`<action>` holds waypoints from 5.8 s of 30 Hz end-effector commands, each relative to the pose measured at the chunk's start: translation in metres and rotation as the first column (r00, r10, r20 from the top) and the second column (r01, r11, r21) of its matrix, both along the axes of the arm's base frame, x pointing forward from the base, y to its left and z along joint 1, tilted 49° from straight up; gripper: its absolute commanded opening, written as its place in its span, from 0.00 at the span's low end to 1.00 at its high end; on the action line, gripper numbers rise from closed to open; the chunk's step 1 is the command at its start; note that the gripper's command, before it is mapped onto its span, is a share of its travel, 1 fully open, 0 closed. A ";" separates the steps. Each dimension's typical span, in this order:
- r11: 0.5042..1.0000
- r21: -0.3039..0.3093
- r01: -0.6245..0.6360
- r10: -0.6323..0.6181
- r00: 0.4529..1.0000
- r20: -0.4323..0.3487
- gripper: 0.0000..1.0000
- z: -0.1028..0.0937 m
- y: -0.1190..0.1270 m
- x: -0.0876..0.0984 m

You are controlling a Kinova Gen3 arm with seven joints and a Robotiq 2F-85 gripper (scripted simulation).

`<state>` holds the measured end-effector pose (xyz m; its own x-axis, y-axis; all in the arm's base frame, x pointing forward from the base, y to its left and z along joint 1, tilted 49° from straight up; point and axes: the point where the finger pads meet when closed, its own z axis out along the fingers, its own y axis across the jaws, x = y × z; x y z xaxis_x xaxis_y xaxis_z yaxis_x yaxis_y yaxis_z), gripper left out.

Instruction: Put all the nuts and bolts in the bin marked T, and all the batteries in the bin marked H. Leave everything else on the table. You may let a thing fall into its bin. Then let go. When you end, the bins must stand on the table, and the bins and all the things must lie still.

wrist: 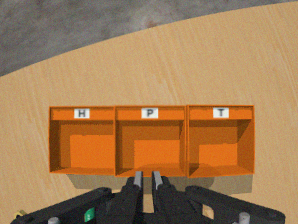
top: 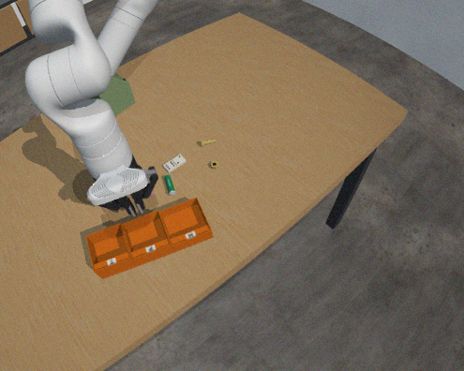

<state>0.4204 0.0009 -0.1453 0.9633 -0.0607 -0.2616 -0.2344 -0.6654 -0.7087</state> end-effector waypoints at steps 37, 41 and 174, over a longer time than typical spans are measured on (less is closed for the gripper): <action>1.000 -0.003 0.000 0.000 1.000 0.003 0.09 0.001 -0.001 0.001; 1.000 -0.003 0.000 0.000 1.000 0.003 0.09 0.001 -0.001 0.001; 0.650 -0.256 -0.715 0.566 0.230 0.792 0.30 0.184 0.138 -0.098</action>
